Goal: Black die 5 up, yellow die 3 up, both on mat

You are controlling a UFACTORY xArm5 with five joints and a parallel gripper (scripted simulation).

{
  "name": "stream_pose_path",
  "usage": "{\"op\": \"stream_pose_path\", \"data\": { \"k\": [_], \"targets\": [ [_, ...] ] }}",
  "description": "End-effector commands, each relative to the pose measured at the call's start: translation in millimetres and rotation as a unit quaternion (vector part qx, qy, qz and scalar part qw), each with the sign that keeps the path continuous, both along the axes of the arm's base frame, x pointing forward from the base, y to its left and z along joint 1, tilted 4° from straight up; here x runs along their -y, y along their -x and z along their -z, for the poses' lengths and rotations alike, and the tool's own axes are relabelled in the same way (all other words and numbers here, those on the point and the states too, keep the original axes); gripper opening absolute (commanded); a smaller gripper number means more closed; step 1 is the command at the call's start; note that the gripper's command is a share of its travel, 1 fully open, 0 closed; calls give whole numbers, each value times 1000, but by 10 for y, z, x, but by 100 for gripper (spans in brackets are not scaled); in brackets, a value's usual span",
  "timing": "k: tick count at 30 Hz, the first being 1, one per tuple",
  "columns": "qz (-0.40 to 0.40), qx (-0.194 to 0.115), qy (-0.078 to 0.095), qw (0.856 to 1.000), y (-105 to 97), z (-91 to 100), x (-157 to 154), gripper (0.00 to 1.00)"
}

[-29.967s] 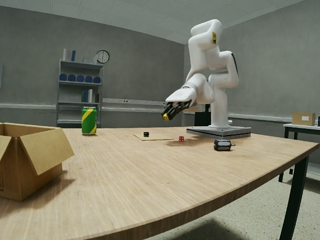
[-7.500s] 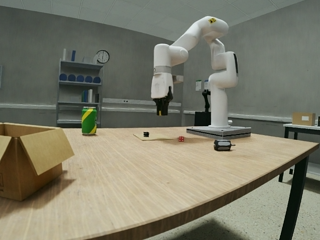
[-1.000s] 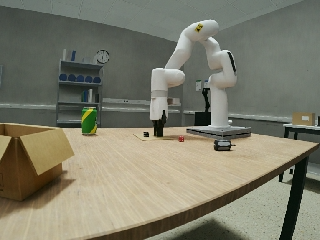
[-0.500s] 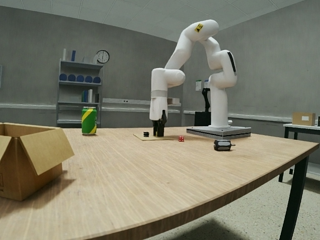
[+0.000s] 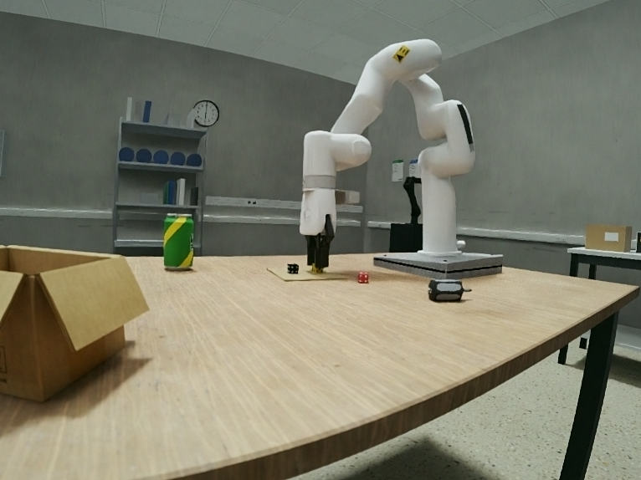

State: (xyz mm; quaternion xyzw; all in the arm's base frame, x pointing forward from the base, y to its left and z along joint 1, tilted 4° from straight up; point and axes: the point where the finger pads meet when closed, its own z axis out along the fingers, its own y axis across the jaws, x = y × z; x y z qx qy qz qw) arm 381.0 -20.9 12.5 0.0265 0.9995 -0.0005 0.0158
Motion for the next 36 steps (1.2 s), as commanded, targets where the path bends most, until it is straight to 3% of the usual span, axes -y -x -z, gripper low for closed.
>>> {"op": "stream_pose_path", "data": {
  "k": [1,13,21,22,36],
  "targets": [
    [0,2,0,1000,-4,-284,-15,36],
    [0,2,0,1000,11,-737,-40,36],
    [0,2,0,1000,13,-789,-42,36],
    [0,2,0,1000,13,-789,-42,100],
    [0,2,0,1000,13,-789,-42,100]
  ]
}}
